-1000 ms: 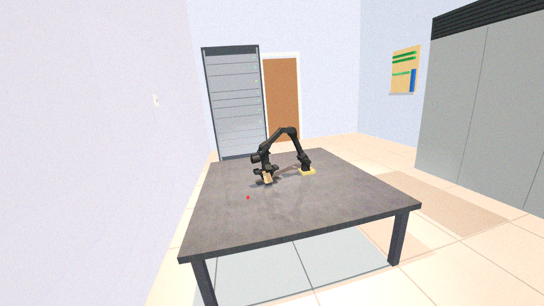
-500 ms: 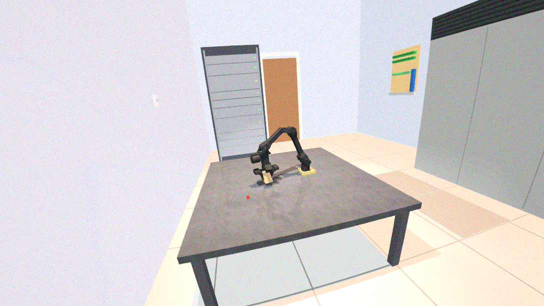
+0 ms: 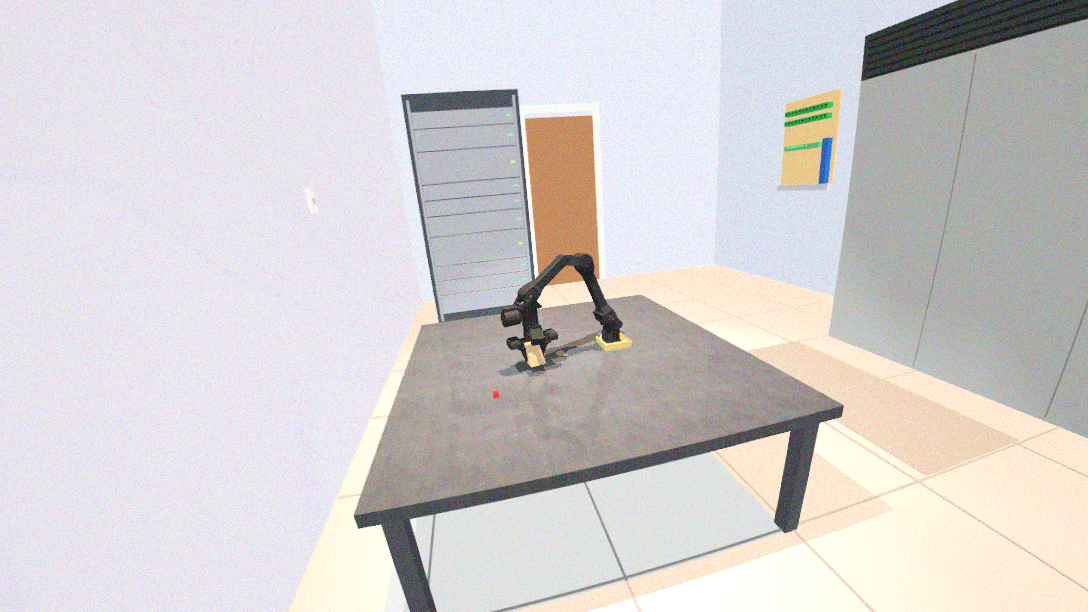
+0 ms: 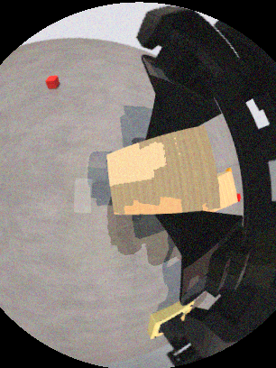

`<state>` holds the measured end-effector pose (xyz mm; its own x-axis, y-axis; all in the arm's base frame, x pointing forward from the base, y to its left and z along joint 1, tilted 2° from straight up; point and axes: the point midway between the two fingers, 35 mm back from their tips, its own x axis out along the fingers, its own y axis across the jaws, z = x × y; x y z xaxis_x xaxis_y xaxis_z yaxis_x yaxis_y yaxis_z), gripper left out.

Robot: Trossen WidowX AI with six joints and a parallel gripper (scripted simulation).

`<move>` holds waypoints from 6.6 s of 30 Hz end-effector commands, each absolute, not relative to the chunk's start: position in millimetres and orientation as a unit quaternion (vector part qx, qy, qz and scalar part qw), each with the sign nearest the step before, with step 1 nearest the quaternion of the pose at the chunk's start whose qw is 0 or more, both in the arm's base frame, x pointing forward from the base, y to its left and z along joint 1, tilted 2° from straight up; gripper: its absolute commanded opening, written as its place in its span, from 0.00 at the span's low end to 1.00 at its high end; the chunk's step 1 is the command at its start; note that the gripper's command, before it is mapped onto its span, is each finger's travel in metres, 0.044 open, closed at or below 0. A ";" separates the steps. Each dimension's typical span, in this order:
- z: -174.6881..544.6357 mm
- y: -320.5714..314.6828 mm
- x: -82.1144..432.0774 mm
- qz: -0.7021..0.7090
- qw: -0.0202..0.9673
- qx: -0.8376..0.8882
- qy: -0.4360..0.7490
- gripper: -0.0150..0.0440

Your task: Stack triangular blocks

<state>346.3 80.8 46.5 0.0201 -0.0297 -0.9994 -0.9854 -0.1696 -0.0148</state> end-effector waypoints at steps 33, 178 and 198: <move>46.5 80.6 346.7 0.529 0.450 -0.555 0.458 0.25; 85.4 41.0 354.7 0.633 0.540 -0.430 0.351 1.00; 57.2 52.4 353.1 0.632 0.541 -0.429 0.352 1.00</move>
